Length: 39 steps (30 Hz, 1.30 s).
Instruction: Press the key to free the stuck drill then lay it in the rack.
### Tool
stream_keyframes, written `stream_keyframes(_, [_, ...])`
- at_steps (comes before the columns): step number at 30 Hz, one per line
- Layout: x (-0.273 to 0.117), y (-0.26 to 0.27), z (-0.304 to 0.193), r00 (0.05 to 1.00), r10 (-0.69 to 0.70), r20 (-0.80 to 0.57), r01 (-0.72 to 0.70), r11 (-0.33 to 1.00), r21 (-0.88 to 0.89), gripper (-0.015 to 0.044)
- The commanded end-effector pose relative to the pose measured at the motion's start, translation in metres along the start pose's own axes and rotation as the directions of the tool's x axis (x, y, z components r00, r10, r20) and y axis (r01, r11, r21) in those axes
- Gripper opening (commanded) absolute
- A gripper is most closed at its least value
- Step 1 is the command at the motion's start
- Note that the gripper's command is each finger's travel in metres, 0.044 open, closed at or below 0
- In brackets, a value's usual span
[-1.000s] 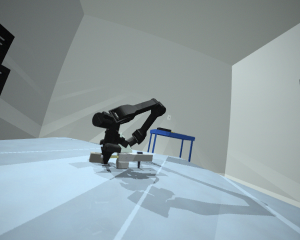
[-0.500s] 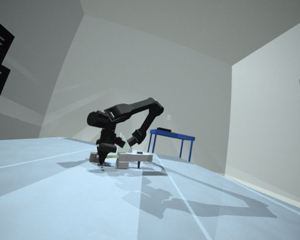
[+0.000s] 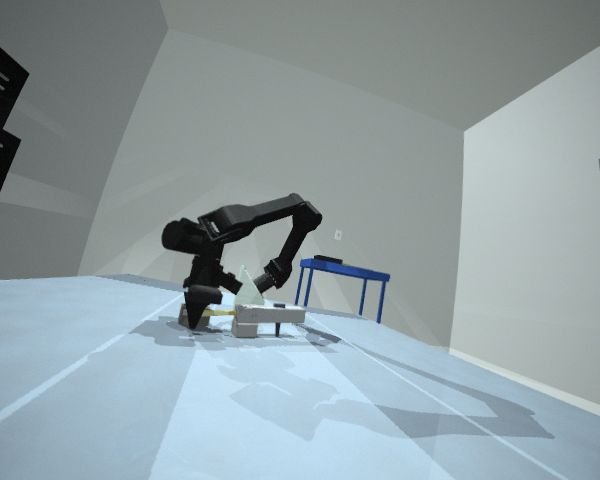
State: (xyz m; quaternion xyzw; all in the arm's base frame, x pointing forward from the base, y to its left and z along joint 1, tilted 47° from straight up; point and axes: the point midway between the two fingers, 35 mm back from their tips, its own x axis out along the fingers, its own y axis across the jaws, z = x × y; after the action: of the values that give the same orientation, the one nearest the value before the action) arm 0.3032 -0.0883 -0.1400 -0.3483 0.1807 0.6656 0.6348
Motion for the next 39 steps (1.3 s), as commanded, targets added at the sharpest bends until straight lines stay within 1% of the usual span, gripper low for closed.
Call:
stream_keyframes(1, [-0.001, 0.000, -0.007, 1.000, -0.001, -0.004, 0.001, 1.000, -0.003, 0.0000])
stream_keyframes(17, [-0.001, 0.000, -0.031, 1.000, -0.002, -0.006, 0.001, 1.000, -0.004, 0.0000])
stream_keyframes(39, [-0.011, 0.001, -0.026, 1.000, -0.001, -0.006, 0.001, 1.000, -0.003, 0.0000])
